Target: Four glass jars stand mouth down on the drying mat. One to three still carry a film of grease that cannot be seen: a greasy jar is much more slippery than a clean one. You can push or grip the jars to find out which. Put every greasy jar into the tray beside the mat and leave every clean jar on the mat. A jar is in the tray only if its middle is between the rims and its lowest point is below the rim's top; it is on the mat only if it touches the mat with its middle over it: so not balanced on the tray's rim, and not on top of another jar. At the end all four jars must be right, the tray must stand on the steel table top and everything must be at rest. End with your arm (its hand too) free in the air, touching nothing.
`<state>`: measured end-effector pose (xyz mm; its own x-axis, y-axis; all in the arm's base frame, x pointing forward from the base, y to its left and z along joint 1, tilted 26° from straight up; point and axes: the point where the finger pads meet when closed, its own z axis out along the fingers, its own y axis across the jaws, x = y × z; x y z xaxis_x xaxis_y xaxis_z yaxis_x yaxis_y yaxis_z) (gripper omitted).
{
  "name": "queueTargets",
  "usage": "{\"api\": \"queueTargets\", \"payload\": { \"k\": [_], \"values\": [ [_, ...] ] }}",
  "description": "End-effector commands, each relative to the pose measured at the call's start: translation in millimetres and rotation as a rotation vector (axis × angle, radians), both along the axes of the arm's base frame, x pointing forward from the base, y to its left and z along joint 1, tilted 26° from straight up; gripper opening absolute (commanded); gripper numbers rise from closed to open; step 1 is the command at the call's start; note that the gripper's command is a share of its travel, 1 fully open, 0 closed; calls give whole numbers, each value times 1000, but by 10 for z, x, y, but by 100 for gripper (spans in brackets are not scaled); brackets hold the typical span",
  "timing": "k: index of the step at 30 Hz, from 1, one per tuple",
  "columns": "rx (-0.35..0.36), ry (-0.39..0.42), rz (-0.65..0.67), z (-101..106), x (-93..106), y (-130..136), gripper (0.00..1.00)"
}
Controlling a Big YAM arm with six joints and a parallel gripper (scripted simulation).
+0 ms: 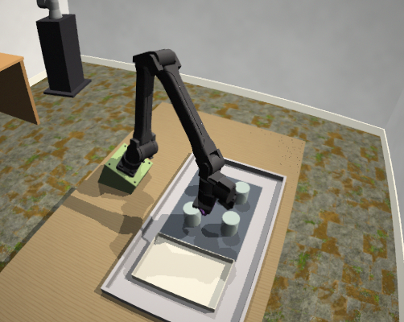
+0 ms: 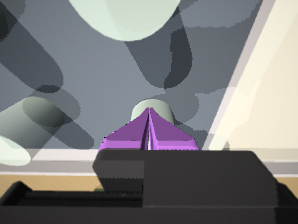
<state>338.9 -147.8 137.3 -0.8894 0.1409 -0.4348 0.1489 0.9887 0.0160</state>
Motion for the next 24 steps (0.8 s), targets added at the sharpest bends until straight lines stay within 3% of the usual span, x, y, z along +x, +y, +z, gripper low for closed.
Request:
{"api": "queueTargets", "payload": {
  "k": [1,24],
  "values": [
    [-2,0,-1,-31,-65,-19,0],
    [-2,0,-1,-42,-87,-16,0]
  ]
}}
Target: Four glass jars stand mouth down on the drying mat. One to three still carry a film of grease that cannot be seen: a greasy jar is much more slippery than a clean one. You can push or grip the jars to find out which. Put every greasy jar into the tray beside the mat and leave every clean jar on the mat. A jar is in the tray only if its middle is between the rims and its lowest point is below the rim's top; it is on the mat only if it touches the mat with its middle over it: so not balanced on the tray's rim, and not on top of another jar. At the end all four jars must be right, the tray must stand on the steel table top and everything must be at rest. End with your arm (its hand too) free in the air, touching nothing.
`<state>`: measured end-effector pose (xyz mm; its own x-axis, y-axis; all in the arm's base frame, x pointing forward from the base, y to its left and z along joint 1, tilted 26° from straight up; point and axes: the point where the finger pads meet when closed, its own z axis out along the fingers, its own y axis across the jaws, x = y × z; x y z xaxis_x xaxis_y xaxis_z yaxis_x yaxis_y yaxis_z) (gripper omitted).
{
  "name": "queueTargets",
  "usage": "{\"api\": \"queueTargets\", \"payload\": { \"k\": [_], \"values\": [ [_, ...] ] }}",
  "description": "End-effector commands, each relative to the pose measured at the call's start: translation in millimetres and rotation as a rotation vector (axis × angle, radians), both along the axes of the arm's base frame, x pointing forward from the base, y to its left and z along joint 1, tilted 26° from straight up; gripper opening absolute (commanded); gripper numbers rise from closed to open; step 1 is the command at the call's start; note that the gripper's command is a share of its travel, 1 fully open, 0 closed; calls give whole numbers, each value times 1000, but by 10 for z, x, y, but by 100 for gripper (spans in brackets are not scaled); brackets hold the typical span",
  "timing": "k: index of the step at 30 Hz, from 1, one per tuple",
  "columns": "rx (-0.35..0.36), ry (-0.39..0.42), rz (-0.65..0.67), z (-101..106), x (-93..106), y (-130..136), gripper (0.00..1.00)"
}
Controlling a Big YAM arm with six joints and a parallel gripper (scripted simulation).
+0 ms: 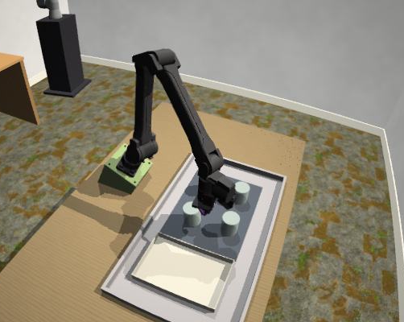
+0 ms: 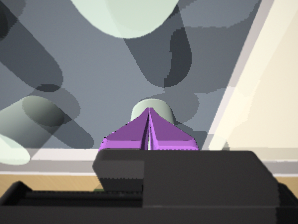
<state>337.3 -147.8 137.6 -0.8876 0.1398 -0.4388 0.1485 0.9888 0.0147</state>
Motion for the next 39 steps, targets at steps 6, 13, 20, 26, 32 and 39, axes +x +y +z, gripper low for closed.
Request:
{"api": "queueTargets", "payload": {
  "k": [6,13,20,26,32,39],
  "values": [
    [0,4,-2,-48,-78,-15,0],
    [0,4,-2,-52,-87,-14,0],
    [0,4,-2,-55,-92,-13,0],
    [0,4,-2,-58,-100,-12,0],
    [0,4,-2,-61,-104,-11,0],
    [0,4,-2,-53,-89,-13,0]
  ]
}}
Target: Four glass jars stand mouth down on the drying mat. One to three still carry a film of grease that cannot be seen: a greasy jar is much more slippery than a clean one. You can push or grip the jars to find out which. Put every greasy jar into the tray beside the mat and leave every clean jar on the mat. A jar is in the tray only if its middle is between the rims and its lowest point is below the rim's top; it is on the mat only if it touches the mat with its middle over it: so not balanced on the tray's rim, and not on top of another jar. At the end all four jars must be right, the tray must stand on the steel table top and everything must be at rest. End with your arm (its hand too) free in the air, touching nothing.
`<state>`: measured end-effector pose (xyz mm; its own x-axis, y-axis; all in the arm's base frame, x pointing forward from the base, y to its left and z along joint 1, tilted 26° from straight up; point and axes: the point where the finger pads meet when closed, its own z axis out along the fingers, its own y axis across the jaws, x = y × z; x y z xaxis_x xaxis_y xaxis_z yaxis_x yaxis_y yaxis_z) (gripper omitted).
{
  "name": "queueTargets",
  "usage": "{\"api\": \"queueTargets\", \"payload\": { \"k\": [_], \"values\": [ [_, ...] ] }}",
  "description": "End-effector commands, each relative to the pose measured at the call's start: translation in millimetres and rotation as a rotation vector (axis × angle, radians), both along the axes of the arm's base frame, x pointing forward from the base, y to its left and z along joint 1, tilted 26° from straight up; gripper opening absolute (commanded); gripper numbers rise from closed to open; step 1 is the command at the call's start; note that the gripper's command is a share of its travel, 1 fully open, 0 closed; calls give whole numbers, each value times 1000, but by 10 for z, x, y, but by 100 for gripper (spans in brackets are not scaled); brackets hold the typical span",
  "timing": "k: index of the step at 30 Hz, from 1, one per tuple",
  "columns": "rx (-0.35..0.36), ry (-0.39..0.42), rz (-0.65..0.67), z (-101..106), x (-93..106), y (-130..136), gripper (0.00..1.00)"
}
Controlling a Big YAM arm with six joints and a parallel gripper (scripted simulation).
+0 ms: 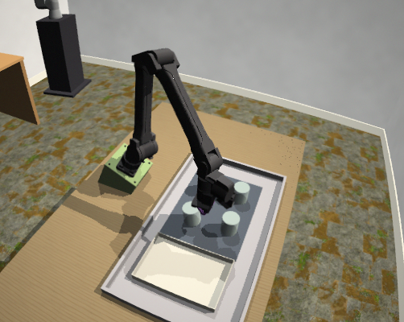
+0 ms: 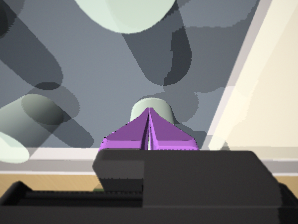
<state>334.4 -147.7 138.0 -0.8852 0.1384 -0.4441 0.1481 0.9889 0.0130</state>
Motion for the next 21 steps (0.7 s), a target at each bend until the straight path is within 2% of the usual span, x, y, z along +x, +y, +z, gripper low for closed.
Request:
{"api": "queueTargets", "payload": {
  "k": [1,15,21],
  "values": [
    [3,10,-2,-46,-37,-18,0],
    [3,10,-2,88,237,-62,0],
    [3,10,-2,88,237,-62,0]
  ]
}}
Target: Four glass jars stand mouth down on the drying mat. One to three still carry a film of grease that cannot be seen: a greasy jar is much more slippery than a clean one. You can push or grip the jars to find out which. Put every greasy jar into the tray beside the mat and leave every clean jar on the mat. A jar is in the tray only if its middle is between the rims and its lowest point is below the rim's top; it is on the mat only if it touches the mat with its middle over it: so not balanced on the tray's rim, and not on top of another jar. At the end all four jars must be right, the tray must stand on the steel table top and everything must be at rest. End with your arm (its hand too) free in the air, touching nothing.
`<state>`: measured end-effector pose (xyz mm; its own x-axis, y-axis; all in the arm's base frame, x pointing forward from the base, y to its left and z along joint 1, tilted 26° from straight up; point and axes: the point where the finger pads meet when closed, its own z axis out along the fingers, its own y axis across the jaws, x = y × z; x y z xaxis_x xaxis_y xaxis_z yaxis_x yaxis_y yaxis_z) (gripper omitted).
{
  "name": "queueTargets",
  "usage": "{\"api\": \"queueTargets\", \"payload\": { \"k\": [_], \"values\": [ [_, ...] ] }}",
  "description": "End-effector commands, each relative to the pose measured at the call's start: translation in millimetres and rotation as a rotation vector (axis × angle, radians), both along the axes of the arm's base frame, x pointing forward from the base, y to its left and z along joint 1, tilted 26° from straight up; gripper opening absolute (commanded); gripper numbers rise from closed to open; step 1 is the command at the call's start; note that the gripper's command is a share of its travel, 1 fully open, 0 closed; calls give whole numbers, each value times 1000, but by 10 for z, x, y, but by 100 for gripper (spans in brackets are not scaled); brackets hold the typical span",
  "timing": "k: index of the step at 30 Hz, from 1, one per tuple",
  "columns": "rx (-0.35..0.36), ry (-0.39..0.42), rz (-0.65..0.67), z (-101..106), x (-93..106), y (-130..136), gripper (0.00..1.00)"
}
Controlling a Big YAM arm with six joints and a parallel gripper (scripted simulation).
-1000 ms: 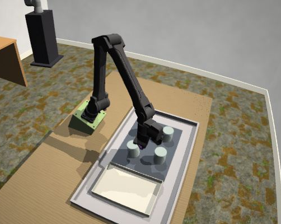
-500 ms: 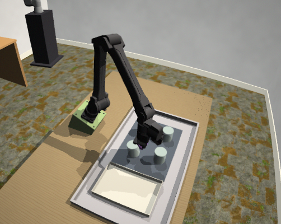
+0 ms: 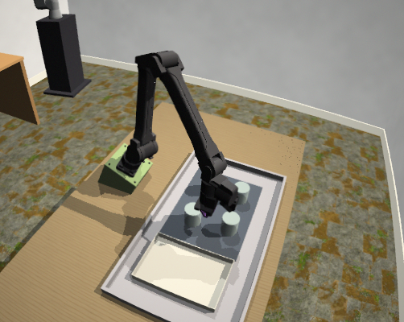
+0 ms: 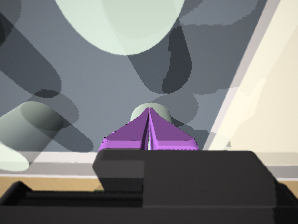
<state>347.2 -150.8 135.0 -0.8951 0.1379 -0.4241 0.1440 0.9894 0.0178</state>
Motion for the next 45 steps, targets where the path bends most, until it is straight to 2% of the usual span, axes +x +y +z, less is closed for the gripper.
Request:
{"api": "queueTargets", "payload": {
  "k": [1,45],
  "values": [
    [-5,-11,-6,118,109,-31,0],
    [-5,-11,-6,118,109,-31,0]
  ]
}}
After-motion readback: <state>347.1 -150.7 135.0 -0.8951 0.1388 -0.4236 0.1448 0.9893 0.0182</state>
